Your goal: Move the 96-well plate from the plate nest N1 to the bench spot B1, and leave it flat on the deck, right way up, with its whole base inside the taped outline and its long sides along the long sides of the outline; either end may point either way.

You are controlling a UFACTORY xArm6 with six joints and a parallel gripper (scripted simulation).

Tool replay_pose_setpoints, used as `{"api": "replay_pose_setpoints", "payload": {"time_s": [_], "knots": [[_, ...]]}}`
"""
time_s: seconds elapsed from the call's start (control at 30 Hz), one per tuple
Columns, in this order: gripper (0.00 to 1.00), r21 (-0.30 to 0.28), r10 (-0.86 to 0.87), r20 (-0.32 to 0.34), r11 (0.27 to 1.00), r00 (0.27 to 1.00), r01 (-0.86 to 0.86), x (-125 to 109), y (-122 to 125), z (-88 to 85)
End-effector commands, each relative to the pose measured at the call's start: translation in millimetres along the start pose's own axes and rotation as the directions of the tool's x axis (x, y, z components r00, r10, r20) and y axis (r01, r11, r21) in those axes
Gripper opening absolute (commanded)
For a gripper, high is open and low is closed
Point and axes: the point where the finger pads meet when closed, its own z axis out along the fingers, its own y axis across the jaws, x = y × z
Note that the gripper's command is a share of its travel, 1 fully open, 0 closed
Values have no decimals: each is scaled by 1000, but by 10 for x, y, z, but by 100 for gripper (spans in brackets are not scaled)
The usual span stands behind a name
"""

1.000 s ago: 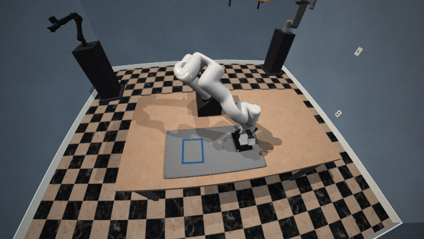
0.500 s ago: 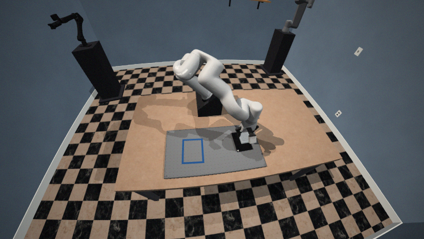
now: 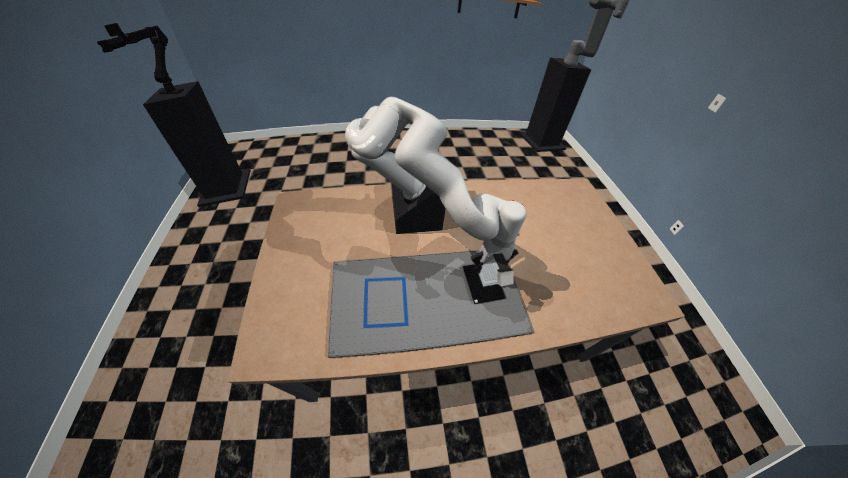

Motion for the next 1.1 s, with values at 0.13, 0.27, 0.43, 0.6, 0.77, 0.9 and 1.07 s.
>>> {"api": "replay_pose_setpoints", "payload": {"time_s": [0.13, 0.27, 0.43, 0.6, 0.77, 0.9, 1.07], "knots": [[0, 3, 92, -3, 996, 996, -92, 22, 127, -15], [0, 3, 92, -3, 996, 996, -92, 28, 260, -10], [0, 3, 92, -3, 996, 996, -92, 35, 427, -4], [0, 3, 92, -3, 996, 996, -92, 40, 527, 0], [0, 3, 92, -3, 996, 996, -92, 48, 694, 6], [0, 2, 92, -3, 996, 996, -92, 54, 827, 10], [0, 2, 92, -3, 996, 996, -92, 60, 961, 15]]}}
